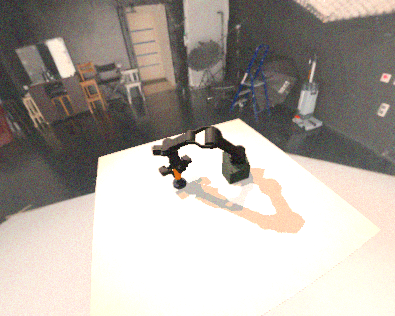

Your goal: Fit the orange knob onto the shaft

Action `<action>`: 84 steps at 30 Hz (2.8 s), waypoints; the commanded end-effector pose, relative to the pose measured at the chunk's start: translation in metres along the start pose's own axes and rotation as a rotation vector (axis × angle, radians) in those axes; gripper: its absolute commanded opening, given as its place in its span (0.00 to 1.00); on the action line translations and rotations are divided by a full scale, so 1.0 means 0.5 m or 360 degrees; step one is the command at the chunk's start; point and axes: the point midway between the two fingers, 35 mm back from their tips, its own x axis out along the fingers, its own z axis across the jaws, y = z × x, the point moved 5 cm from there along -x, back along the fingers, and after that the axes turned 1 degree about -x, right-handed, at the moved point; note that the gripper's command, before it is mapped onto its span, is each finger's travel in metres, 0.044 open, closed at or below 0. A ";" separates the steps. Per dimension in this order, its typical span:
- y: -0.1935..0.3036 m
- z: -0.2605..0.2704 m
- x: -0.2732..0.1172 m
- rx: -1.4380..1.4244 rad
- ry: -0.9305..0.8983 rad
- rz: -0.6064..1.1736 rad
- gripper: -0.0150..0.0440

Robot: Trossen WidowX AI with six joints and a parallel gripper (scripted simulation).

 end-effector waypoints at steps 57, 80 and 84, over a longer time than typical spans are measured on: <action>0.000 -0.005 -0.004 -0.0338 0.0002 0.0004 0.25; -0.001 0.004 -0.007 -0.0337 0.0002 0.0004 0.25; -0.002 0.002 -0.009 -0.0337 0.0002 0.0004 0.25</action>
